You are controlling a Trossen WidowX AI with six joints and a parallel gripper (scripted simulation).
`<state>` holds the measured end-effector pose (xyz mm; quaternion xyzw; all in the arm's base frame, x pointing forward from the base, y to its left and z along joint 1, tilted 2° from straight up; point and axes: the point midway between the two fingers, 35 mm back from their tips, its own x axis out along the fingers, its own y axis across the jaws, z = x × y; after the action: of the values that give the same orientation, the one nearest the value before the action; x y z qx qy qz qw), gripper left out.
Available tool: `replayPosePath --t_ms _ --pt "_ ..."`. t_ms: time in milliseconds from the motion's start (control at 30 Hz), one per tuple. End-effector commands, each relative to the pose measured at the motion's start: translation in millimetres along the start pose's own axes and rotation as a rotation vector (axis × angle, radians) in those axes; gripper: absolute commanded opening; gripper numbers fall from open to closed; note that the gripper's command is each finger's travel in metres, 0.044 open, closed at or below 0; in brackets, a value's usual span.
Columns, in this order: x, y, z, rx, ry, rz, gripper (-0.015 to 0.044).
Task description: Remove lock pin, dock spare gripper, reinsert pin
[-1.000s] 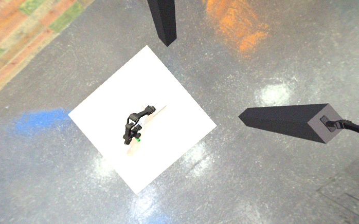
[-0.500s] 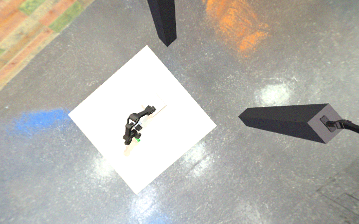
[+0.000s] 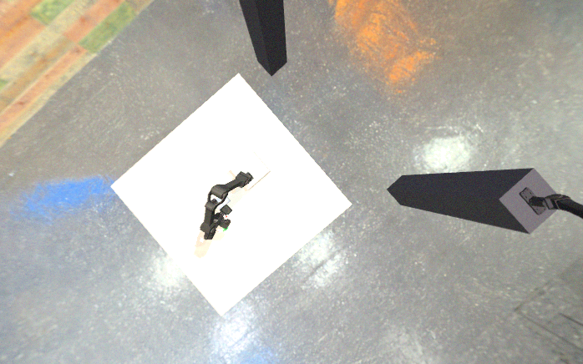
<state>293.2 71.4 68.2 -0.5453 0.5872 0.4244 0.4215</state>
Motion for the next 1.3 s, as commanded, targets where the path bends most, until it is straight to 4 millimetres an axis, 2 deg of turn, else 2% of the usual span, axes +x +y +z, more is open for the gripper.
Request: replayPosePath --t_ms 0,767,800,1067,1267 --pt "-10 0 4 0.001 -0.002 -0.001 0.02" --pt "-59 11 23 -0.014 0.031 0.027 0.02" --pt "-51 11 19 -0.015 0.035 0.029 0.0226" --pt "-51 11 19 -0.015 0.035 0.029 0.0436" --pt "-51 11 19 -0.015 0.035 0.029 0.044"
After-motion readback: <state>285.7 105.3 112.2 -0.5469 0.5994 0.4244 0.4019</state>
